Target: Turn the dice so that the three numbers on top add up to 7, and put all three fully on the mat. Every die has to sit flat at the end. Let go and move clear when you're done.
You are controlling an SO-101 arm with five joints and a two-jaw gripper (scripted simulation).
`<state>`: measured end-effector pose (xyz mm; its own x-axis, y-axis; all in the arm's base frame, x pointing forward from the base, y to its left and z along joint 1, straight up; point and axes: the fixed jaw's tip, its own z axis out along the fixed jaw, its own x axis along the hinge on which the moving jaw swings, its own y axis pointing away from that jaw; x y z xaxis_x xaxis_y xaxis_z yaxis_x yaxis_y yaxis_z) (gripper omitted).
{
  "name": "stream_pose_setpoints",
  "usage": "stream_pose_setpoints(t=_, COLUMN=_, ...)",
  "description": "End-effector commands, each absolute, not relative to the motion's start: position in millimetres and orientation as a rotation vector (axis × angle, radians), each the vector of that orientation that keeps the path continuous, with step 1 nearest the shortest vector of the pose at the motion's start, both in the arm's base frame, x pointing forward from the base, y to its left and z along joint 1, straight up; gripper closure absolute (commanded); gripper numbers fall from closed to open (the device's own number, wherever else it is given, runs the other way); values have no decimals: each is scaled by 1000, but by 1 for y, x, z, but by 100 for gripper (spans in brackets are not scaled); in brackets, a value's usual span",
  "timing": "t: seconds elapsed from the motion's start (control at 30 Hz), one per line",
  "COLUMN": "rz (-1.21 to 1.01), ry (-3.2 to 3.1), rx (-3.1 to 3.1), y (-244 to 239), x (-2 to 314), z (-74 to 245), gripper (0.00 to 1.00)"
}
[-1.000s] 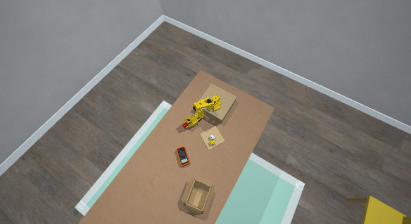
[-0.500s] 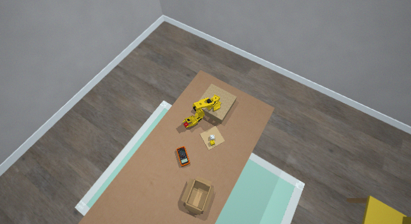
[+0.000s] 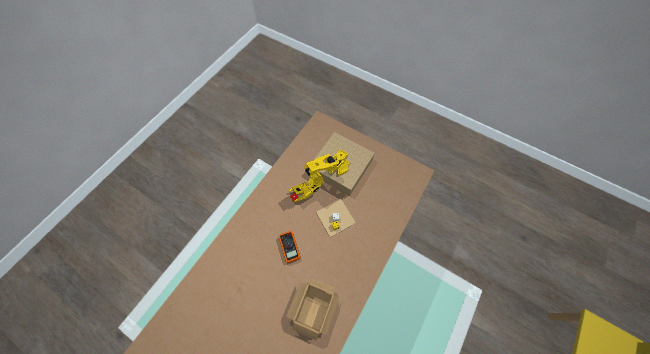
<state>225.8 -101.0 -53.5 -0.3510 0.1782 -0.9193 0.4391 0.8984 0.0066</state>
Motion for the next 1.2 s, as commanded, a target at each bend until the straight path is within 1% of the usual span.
stream_pose_setpoints(t=0.0, rz=-300, ry=1933, rx=454, y=-103, x=224, z=-54, gripper=64)
stream_pose_setpoints(t=0.7, rz=-300, ry=1933, rx=453, y=-104, x=226, z=-9, gripper=64)
stream_pose_setpoints(t=1.17, rz=-300, ry=1933, rx=453, y=-103, x=225, z=-5, gripper=64)
